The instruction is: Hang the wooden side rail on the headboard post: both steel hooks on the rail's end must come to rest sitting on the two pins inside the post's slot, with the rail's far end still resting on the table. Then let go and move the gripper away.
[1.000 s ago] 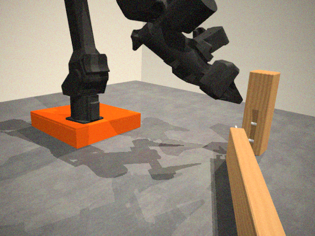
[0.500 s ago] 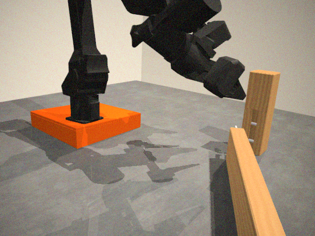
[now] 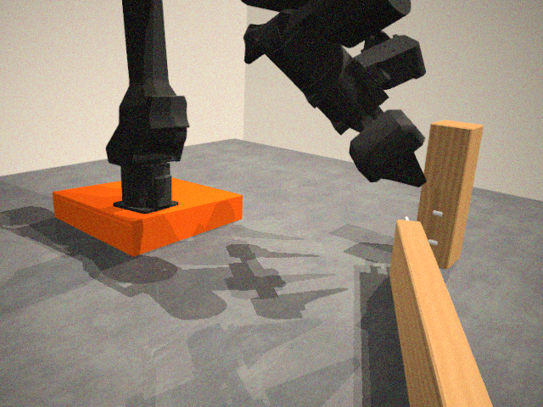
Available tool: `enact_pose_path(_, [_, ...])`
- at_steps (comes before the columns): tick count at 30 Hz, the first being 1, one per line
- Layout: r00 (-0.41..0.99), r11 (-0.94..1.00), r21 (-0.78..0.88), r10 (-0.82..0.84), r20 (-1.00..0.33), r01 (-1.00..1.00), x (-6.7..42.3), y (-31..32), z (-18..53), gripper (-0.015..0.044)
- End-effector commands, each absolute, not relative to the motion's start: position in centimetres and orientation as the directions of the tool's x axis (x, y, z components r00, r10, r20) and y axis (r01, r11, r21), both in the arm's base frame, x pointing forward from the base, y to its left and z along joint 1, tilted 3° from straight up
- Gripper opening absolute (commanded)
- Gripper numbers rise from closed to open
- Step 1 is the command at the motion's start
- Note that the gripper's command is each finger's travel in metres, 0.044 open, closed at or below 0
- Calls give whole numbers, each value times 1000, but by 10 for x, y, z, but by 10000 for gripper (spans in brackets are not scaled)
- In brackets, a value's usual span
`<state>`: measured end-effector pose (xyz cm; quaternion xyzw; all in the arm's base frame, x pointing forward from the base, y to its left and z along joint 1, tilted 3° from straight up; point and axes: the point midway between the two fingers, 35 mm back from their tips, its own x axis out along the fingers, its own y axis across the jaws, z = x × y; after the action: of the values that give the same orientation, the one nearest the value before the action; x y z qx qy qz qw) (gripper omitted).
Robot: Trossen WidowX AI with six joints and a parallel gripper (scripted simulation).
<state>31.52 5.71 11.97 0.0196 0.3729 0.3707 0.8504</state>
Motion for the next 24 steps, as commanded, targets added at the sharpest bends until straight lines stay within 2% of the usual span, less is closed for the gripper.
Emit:
enact_pose_path(1, [387, 827, 468, 560, -732, -311, 334, 50, 118, 440])
enact_pose_path(7, [277, 857, 477, 417, -865, 198, 353, 38, 117, 440])
enact_pose_path(14, [122, 675, 241, 220, -968, 698, 366, 24, 120, 440])
enact_pose_path(20, [1, 393, 22, 53, -999, 919, 371, 13, 127, 440])
enact_pose_path(24, [-2, 382, 16, 48, -999, 924, 371, 12, 127, 440])
